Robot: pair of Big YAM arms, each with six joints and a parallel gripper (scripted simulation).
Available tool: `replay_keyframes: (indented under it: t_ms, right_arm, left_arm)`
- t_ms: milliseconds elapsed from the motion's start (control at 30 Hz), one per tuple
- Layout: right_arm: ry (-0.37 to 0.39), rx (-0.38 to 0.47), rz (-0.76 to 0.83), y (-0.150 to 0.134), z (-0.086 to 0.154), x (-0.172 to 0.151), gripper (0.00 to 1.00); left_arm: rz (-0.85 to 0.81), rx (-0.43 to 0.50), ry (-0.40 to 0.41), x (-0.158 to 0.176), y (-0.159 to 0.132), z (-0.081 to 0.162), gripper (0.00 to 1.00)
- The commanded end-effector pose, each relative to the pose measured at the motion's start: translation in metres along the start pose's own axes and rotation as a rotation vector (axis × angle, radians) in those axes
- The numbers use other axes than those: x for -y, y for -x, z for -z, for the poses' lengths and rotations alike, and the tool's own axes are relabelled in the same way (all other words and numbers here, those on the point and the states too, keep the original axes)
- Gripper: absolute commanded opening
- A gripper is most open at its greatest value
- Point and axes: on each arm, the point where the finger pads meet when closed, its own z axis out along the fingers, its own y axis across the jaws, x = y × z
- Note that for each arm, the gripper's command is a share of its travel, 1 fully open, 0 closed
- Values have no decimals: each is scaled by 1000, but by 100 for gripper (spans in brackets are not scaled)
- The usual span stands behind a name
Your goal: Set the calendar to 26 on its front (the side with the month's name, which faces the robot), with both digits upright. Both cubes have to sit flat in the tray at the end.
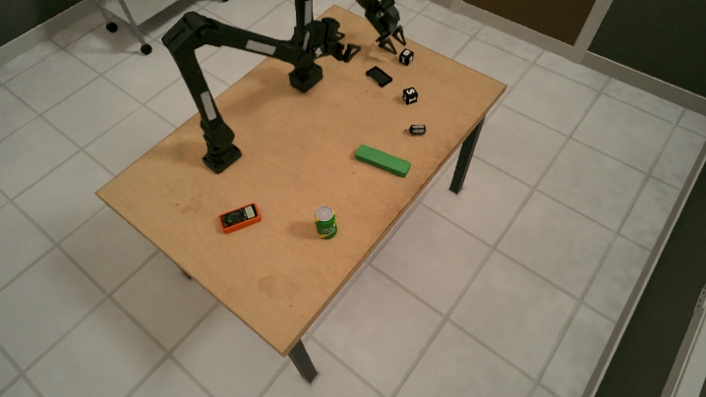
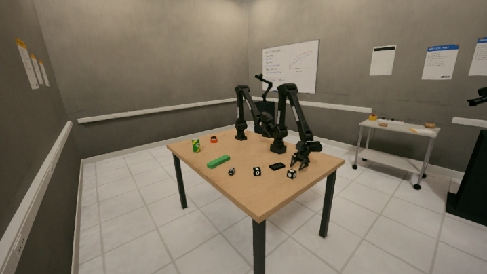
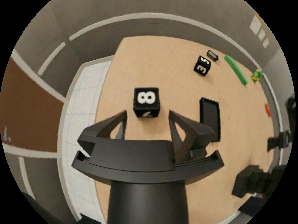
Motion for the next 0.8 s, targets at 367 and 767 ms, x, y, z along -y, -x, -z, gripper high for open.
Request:
replay_keyframes:
  t_ms: [367, 767]
  right_arm:
    - [-6, 29, -3, 19, -6, 4, 100]
    - [-6, 29, -3, 19, -6, 4, 100]
  left_arm:
    - [19, -2, -8, 2, -5, -25, 69]
    - [14, 0, -4, -1, -3, -42, 69]
